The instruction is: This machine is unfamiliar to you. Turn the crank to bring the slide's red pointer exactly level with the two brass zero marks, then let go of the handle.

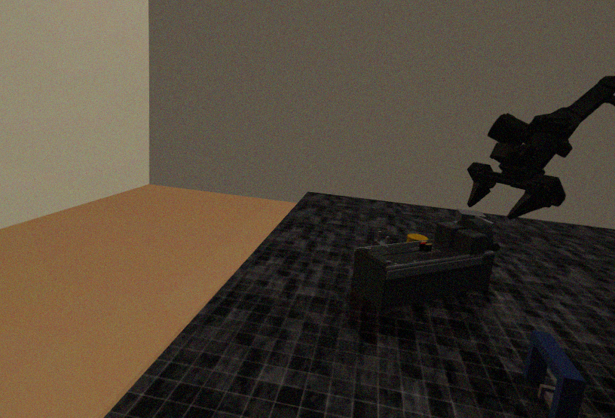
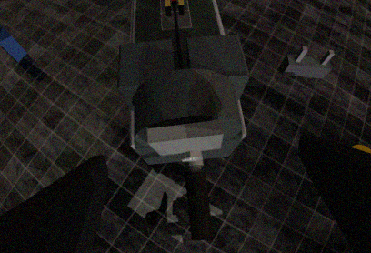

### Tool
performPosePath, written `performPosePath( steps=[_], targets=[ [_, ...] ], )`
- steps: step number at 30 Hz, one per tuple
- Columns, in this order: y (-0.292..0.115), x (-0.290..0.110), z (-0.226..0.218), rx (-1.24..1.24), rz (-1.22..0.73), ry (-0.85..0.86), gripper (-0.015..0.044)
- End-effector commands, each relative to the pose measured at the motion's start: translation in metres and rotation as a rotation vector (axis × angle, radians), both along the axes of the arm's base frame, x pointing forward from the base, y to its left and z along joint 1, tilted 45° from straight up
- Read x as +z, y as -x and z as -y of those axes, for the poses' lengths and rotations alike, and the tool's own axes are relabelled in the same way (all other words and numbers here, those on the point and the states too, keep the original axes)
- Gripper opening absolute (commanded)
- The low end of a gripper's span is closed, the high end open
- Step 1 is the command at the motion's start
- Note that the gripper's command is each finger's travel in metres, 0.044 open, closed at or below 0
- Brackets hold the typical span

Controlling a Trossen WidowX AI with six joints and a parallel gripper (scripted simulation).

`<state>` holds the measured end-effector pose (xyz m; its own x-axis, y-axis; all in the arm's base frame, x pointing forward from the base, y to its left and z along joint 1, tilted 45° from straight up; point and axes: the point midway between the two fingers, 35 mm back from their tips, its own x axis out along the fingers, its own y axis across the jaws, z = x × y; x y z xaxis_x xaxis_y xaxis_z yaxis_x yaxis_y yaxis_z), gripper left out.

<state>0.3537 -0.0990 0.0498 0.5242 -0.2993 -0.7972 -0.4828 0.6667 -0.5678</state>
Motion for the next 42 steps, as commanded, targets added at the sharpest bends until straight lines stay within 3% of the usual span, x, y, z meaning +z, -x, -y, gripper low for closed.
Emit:
performPosePath(
  steps=[1,42],
  targets=[
    [0.004,-0.014,0.014,0.006,-0.001,0.002,0.0440],
    [0.017,-0.069,0.069,0.006,0.000,0.006,0.0440]
  ],
)
